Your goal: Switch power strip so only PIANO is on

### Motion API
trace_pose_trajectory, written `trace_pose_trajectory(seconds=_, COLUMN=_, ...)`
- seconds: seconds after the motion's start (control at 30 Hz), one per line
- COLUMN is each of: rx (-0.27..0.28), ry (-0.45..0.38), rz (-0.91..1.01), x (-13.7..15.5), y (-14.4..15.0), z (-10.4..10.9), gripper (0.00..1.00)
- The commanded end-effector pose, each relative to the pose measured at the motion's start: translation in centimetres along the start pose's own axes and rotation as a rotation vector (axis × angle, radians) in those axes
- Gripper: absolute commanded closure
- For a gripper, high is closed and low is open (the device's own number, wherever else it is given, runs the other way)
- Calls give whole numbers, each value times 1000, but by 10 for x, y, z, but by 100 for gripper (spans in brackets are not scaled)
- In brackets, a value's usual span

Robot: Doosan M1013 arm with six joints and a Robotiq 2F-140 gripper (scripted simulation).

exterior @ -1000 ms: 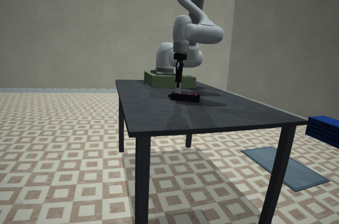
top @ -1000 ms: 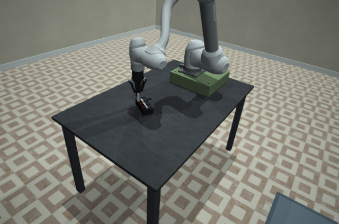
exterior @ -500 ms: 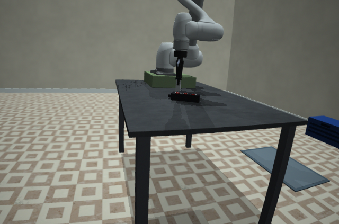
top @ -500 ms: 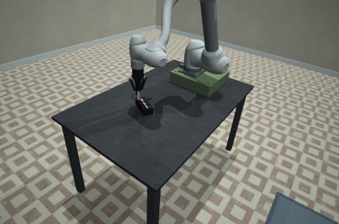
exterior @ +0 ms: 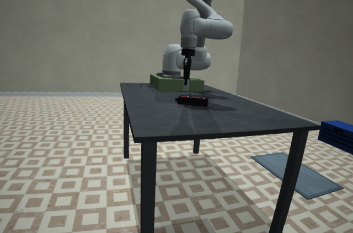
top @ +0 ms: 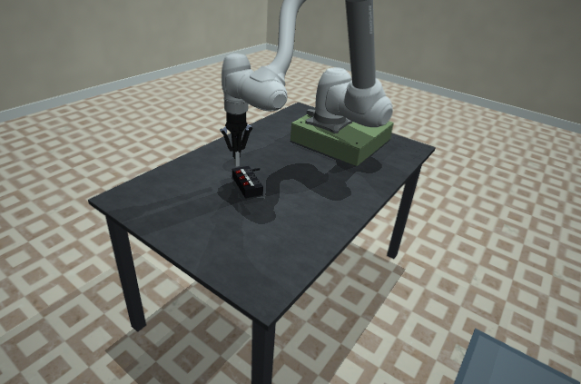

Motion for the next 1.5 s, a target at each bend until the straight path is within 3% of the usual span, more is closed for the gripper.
trace_pose_trajectory(seconds=0.0, rx=1, ry=-1, rz=2, x=-1, y=-1, z=3, gripper=100)
trace_pose_trajectory(seconds=0.43, rx=1, ry=-1, rz=2, x=0, y=0, z=3, gripper=100)
trace_pose_trajectory(seconds=0.53, rx=1, ry=-1, rz=2, x=36, y=3, z=9, gripper=100)
trace_pose_trajectory(seconds=0.6, rx=1, ry=-1, rz=2, x=36, y=3, z=9, gripper=100)
trace_pose_trajectory(seconds=0.67, rx=1, ry=-1, rz=1, x=72, y=9, z=14, gripper=100)
trace_pose_trajectory(seconds=0.73, rx=1, ry=-1, rz=1, x=90, y=14, z=17, gripper=100)
trace_pose_trajectory(seconds=1.47, rx=1, ry=-1, rz=1, x=91, y=14, z=17, gripper=100)
Point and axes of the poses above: the point where the finger pads meet when closed, its own z axis back along the fingers, its own y axis across the jaws, x = y × z, the point moved 7 cm from there along z, back along the fingers, and after that the axes turned 1 degree about z, right-handed, at the moved point
